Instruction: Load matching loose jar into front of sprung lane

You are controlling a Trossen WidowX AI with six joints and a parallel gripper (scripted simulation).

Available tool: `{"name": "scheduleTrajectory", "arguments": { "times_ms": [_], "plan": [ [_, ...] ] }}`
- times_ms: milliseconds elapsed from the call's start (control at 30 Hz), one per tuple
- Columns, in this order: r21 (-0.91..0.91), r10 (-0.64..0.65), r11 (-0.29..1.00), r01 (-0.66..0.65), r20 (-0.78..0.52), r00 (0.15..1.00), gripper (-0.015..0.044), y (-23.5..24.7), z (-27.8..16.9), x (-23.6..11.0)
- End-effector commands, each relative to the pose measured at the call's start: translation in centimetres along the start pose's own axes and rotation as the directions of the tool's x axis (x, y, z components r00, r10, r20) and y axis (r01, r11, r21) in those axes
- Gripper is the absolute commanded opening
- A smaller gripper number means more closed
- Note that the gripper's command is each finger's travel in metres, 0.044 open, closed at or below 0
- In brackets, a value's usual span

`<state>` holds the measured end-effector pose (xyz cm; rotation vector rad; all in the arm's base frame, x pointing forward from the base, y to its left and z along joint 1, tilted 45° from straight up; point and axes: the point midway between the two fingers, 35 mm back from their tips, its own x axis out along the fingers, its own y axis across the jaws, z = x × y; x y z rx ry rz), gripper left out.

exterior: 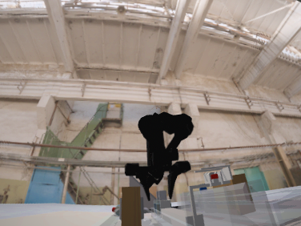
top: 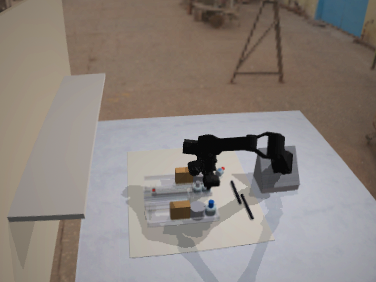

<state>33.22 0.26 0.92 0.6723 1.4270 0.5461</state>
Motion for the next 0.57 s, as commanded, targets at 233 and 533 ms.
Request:
{"name": "scheduleTrajectory", "arguments": {
  "times_ms": [233,533],
  "plan": [
    [-0.009,-0.005,1.0,0.005,0.001,1.0,0.0276,0.0,-1.0,-0.7],
    [-0.007,-0.006,1.0,0.006,-0.001,1.0,0.0276,-0.1,-4.2,-0.8]
  ]
}}
